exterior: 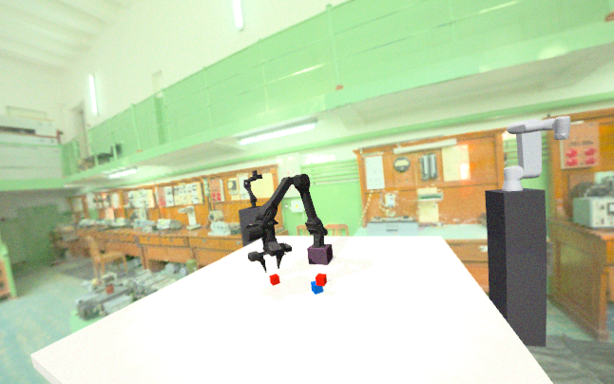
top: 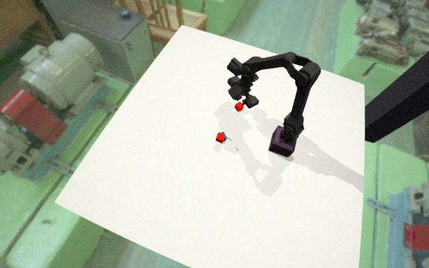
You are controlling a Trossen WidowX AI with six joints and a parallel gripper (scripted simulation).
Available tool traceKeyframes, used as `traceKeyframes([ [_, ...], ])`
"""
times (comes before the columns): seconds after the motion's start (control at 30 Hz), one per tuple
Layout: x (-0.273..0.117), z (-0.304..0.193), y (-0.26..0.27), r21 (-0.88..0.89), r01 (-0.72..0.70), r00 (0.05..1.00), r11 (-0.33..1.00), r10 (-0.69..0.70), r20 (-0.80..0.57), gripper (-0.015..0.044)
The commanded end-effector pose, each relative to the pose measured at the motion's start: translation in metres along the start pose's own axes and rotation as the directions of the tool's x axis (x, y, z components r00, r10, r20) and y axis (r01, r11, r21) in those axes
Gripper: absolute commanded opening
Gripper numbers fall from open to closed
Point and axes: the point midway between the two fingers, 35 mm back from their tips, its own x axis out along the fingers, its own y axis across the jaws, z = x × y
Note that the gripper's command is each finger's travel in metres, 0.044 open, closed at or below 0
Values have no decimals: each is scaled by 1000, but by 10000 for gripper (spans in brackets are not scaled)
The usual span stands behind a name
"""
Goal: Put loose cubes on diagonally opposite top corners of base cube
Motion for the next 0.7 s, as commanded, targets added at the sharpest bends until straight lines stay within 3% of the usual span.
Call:
traceKeyframes([
  [0.0, 9, -1, 6, -4, -21, 1000, 1000, 21, -6, 265],
  [0.67, 38, -2, 6, -4, -22, 1000, 1000, 21, -6, 265],
])
